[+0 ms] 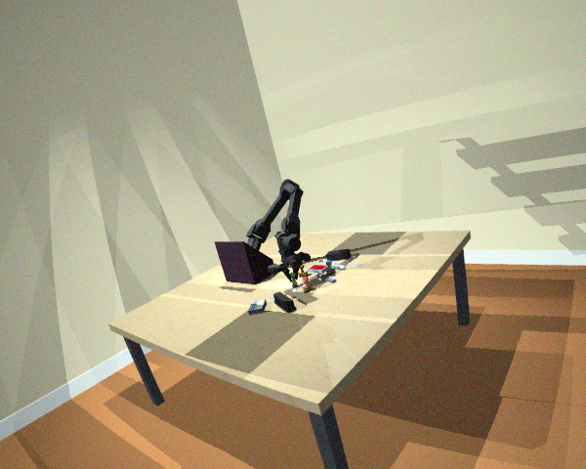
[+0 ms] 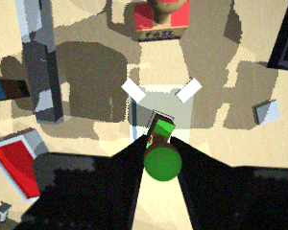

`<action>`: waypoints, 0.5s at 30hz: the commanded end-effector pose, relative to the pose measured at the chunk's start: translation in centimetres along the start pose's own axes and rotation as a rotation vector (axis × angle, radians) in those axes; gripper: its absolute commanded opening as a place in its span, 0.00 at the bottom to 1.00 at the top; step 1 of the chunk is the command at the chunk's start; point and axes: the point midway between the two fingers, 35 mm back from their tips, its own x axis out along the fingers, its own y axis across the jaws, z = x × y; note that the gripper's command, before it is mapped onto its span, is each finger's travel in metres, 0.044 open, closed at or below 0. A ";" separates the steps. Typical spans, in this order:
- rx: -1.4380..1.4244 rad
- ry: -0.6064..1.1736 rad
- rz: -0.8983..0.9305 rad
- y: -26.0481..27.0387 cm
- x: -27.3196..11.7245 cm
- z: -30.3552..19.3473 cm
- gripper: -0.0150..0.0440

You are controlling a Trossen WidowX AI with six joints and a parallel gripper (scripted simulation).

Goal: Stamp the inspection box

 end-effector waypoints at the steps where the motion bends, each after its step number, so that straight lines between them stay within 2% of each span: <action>1: 0.000 0.001 0.002 0.1 0.1 0.0 0.25; 15: 0.000 0.000 0.002 0.1 -0.3 0.0 0.25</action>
